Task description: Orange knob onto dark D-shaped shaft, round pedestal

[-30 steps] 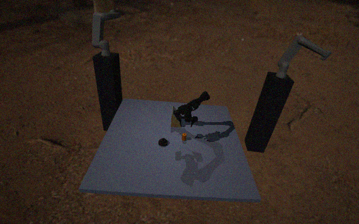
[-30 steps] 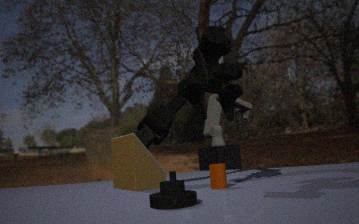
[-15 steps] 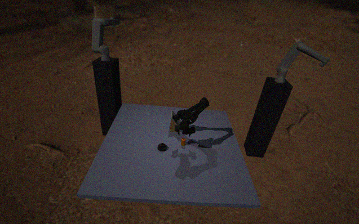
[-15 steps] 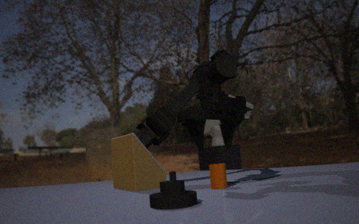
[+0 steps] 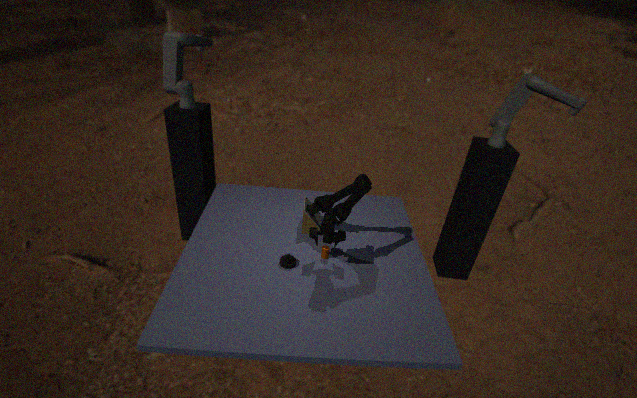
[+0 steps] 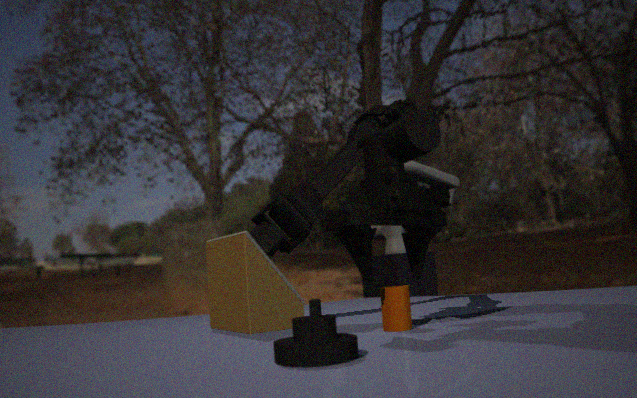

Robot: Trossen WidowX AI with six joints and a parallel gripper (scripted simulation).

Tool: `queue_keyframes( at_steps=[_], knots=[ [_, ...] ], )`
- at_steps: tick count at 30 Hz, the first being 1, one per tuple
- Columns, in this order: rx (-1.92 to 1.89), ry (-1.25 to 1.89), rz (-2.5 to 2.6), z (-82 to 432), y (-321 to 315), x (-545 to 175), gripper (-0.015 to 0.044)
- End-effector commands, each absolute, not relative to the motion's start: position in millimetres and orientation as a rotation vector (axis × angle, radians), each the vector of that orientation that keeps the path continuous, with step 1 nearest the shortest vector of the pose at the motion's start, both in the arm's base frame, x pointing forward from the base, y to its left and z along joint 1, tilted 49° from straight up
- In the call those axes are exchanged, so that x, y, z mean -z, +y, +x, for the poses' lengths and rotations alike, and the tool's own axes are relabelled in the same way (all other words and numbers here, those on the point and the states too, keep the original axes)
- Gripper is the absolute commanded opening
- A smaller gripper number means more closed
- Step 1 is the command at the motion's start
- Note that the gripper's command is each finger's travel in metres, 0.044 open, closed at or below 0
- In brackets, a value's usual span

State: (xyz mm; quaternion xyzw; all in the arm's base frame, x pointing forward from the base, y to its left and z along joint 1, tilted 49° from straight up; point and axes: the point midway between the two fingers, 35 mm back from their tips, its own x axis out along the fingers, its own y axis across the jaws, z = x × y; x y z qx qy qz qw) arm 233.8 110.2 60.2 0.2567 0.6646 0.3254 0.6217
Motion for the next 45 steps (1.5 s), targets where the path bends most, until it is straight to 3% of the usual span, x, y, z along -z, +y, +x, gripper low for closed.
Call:
queue_keyframes(
  at_steps=[1, 36, 45],
  knots=[
    [-0.745, 1.532, 0.599, 232.8, 115.0, -55.3, 0.044],
    [-0.751, 1.531, 0.604, 225.2, 156.1, -21.9, 0.044],
    [-0.751, 1.531, 0.604, 225.2, 156.1, -21.9, 0.0204]
  ],
)
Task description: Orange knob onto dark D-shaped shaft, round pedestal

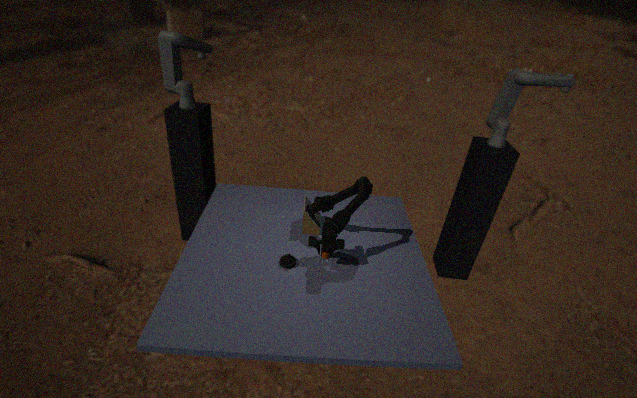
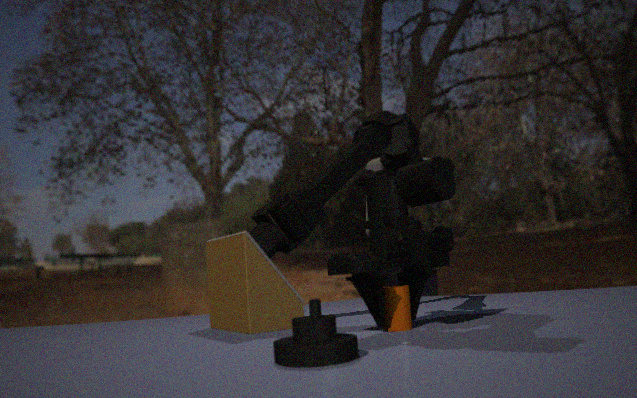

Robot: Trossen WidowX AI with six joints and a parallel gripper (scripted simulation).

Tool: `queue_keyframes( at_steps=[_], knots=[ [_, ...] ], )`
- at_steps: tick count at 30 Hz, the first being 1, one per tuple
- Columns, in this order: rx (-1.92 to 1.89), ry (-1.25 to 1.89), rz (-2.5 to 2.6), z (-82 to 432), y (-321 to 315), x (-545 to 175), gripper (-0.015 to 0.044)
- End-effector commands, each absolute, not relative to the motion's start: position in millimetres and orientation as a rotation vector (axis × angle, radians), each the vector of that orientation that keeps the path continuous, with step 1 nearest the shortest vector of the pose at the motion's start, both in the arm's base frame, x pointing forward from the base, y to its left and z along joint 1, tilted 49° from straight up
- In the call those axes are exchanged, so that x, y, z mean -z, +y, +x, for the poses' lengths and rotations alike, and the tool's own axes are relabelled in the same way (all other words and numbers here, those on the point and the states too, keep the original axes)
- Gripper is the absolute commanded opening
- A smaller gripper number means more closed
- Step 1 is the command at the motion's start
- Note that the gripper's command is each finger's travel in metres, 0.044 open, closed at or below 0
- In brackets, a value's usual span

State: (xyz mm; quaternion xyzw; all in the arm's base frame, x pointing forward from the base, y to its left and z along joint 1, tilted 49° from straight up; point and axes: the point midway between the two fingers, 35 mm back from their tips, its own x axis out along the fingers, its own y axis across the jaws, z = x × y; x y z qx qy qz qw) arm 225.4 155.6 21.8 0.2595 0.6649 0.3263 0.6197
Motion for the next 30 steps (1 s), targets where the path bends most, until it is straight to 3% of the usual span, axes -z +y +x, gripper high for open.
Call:
queue_keyframes(
  at_steps=[1, 7, 13, 30],
  knots=[
    [-0.751, 1.531, 0.604, 225.2, 156.1, -21.9, 0.0177],
    [-0.751, 1.531, 0.604, 225.2, 156.1, -21.9, 0.0138],
    [-0.739, 1.53, 0.596, 232.4, 141.5, -31.0, 0.0],
    [-0.733, 1.535, 0.591, 242.9, 68.3, -92.3, 0.0]
  ],
)
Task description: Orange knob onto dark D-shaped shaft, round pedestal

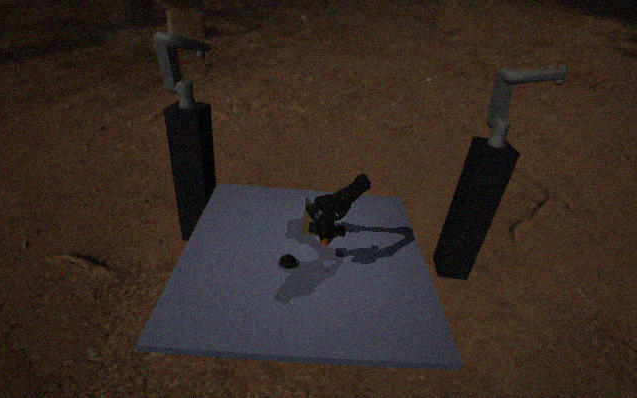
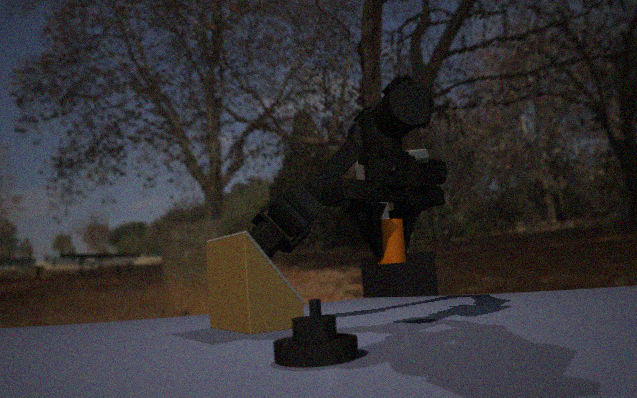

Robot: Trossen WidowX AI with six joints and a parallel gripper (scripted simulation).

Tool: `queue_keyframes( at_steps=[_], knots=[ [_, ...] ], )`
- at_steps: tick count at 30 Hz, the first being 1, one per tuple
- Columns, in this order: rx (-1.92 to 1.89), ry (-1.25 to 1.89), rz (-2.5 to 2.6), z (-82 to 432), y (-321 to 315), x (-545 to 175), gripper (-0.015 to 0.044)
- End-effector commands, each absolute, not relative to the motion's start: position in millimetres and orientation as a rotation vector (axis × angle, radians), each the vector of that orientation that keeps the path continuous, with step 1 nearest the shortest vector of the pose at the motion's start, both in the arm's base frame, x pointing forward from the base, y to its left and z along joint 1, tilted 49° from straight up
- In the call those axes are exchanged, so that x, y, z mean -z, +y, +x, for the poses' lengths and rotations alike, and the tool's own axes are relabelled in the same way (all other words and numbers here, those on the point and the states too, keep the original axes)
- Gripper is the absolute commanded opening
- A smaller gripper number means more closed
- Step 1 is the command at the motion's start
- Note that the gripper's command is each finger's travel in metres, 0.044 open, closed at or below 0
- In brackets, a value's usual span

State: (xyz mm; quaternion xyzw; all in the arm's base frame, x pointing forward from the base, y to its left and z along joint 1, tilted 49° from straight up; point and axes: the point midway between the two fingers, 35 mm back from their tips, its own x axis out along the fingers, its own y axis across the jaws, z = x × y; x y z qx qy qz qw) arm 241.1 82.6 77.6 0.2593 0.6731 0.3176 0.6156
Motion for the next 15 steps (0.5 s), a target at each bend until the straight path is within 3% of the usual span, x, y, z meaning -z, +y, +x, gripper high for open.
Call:
queue_keyframes(
  at_steps=[1, 15],
  knots=[
    [-0.736, 1.535, 0.592, 242.3, 64.2, -96.7, 0.0],
    [-0.745, 1.533, 0.599, 250.0, 44.6, -102.8, 0.0]
  ],
)
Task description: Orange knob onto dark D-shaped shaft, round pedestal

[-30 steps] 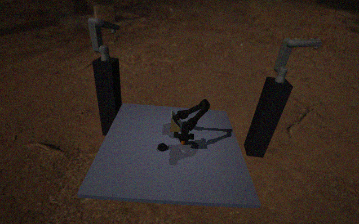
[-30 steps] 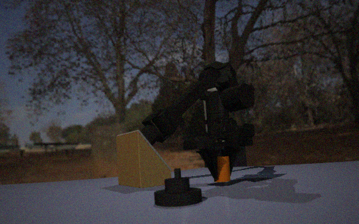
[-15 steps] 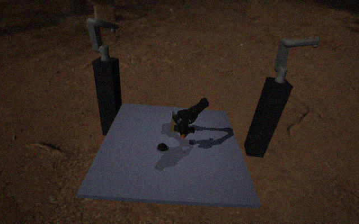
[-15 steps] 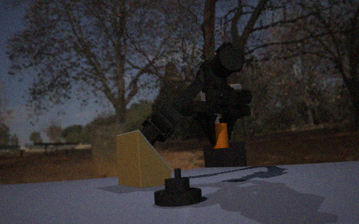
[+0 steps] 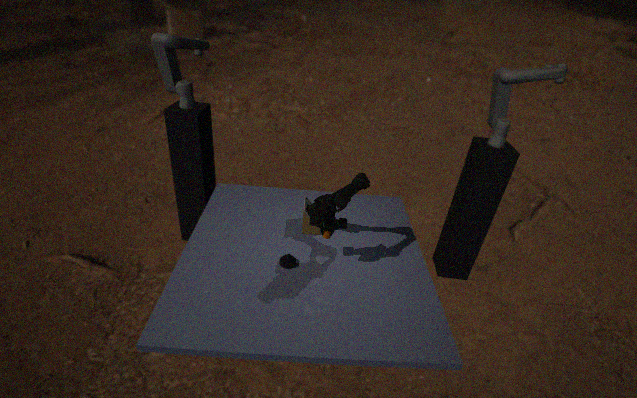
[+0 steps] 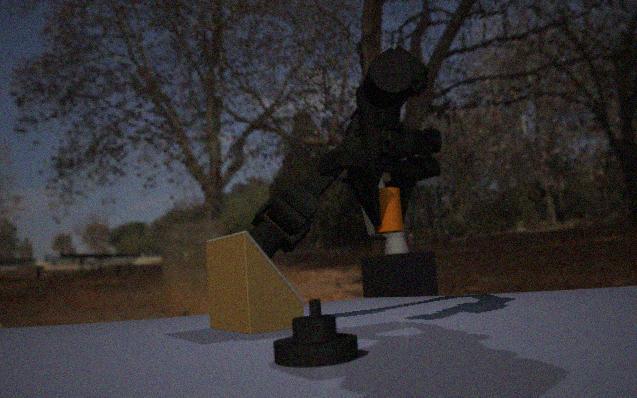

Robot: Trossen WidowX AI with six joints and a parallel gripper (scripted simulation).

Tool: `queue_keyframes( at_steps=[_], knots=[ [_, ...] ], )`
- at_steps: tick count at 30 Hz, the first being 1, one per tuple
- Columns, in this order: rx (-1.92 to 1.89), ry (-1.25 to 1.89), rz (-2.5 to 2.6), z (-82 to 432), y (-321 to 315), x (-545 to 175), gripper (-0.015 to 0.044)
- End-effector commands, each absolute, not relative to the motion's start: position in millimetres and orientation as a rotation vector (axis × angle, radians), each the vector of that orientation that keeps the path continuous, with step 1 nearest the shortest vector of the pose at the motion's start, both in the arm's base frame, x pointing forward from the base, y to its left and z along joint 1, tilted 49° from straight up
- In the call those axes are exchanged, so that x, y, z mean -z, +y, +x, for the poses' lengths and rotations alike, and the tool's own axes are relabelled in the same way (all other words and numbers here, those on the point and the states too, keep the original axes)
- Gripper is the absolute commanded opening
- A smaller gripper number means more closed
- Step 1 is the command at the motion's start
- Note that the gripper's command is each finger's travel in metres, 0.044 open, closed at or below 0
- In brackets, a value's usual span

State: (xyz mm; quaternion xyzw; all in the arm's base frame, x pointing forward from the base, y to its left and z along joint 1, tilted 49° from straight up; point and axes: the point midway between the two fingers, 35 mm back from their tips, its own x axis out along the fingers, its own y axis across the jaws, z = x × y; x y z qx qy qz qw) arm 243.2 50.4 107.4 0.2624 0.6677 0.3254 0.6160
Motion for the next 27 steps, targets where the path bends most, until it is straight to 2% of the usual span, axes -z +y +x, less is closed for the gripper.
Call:
queue_keyframes(
  at_steps=[1, 27],
  knots=[
    [-0.745, 1.533, 0.599, 251.9, 43.6, -100.9, 0.0],
    [-0.741, 1.532, 0.595, 294.6, 15.4, -43.0, 0.0]
  ],
)
